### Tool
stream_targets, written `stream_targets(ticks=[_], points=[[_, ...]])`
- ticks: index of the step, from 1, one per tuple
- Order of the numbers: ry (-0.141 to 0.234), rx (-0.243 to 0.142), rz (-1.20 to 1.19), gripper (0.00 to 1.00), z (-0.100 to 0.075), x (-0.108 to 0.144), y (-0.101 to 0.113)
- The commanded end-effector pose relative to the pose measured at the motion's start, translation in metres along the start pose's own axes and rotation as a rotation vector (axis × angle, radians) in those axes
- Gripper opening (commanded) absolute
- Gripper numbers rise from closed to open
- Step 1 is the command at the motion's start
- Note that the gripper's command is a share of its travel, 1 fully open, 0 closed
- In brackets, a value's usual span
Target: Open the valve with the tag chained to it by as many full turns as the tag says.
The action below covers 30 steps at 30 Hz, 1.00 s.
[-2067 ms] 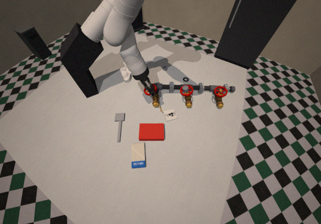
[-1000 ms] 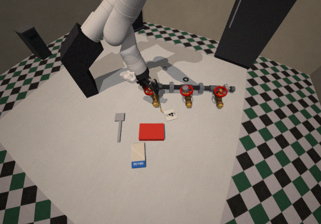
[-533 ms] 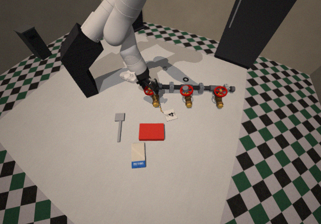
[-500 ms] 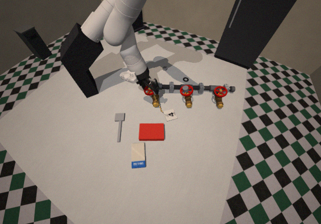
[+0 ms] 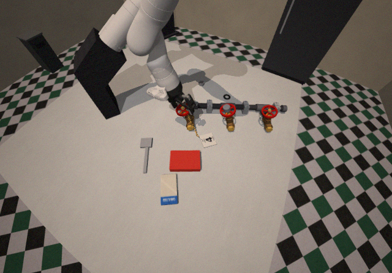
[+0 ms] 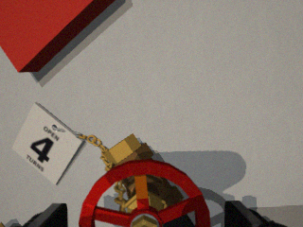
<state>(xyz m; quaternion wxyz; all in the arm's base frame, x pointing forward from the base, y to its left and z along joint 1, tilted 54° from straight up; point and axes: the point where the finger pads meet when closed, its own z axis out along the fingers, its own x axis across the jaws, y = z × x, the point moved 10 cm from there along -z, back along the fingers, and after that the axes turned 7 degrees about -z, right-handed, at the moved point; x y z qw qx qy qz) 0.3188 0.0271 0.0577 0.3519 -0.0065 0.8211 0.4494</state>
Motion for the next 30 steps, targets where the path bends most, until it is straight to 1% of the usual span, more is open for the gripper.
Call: stream_targets(ticks=[1, 30], points=[[-0.004, -0.005, -0.007, 1.00, 0.0002, -0.0010, 0.0025], [-0.004, -0.005, 0.040, 1.00, 0.0002, -0.0010, 0.0025]])
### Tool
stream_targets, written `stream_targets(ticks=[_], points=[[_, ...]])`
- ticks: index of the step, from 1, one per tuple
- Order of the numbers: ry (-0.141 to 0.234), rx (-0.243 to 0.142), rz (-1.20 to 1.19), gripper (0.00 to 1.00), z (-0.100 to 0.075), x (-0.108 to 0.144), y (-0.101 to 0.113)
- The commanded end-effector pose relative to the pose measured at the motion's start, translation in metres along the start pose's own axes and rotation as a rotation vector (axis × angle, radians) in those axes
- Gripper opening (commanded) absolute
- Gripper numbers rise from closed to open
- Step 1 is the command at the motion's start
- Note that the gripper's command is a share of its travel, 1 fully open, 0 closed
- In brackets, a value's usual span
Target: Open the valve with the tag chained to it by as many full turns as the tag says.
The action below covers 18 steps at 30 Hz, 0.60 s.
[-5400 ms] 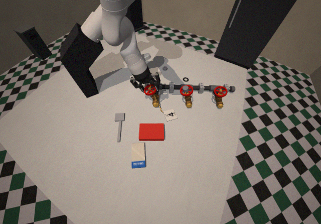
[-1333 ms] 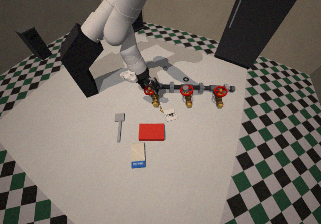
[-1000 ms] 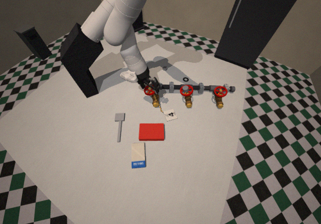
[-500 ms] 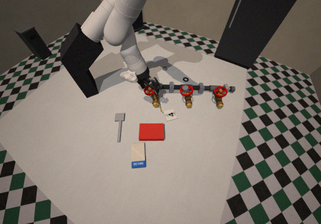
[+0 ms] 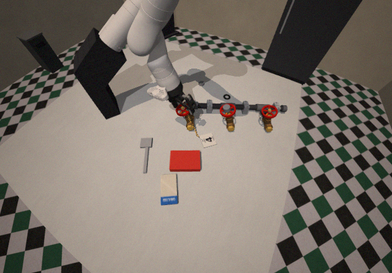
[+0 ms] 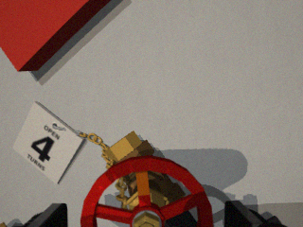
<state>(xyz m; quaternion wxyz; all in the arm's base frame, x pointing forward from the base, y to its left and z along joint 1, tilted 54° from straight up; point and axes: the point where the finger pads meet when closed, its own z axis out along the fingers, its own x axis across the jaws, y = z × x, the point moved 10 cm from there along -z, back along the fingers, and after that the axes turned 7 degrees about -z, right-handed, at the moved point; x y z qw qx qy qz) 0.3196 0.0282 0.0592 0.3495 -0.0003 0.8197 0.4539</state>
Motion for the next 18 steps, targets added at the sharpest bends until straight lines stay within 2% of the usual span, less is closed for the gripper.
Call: stream_targets(ticks=[1, 18], points=[[-0.001, -0.001, 0.032, 1.00, -0.0005, 0.0001, 0.0011], [-0.001, -0.001, 0.240, 1.00, -0.0005, 0.0001, 0.0011]])
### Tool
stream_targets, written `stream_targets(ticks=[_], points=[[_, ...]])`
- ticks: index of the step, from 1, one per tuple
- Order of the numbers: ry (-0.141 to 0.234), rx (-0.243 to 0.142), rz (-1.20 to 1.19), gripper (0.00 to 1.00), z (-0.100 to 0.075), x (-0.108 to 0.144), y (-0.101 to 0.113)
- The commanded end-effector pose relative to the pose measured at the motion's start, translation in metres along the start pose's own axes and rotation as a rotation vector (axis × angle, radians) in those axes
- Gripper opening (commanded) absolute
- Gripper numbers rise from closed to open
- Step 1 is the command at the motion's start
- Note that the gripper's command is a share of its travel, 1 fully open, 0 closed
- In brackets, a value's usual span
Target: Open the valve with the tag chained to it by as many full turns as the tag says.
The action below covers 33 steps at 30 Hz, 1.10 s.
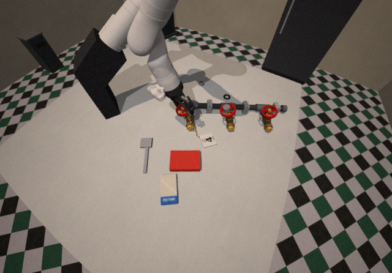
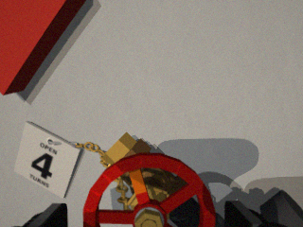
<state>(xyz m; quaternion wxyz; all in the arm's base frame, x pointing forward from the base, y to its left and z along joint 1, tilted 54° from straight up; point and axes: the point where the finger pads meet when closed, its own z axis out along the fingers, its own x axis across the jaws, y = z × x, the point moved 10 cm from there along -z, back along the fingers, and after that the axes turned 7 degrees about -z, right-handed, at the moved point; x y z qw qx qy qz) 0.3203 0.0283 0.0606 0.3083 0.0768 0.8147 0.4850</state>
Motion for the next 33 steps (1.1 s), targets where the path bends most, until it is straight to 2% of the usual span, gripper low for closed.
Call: stream_targets(ticks=[1, 12, 33], points=[[0.005, 0.002, 0.074, 1.00, -0.0005, 0.0014, -0.0001], [0.004, 0.002, 0.291, 1.00, -0.0004, 0.0012, -0.0005], [0.001, 0.004, 0.916, 1.00, 0.0000, 0.0002, -0.0017]])
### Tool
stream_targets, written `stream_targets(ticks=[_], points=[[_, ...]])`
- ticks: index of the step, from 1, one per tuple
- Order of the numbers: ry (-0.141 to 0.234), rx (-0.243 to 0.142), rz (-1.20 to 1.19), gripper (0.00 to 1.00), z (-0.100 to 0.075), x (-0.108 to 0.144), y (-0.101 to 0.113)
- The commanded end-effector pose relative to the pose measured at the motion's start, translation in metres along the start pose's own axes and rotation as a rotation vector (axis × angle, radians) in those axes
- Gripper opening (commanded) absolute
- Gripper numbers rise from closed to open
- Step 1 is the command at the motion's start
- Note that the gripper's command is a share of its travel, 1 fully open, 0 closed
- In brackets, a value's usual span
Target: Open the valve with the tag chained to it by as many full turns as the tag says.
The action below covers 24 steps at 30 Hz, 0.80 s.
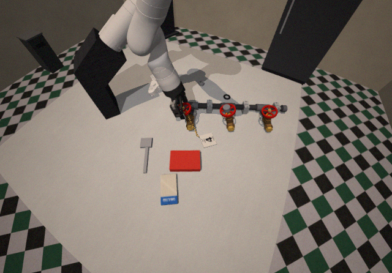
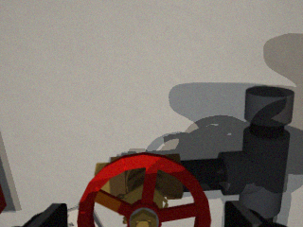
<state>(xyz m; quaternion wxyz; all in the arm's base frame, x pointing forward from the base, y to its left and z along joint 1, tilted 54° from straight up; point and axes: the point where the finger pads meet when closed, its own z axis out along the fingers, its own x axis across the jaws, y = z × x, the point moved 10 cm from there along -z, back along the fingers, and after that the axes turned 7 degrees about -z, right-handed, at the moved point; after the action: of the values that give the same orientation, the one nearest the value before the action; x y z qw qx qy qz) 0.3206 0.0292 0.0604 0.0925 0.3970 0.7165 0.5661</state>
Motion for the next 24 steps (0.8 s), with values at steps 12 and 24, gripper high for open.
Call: stream_targets(ticks=[12, 24], points=[[0.005, 0.005, 0.515, 1.00, -0.0008, -0.0022, -0.0013], [0.003, 0.006, 0.930, 1.00, -0.0007, -0.0025, -0.0014]])
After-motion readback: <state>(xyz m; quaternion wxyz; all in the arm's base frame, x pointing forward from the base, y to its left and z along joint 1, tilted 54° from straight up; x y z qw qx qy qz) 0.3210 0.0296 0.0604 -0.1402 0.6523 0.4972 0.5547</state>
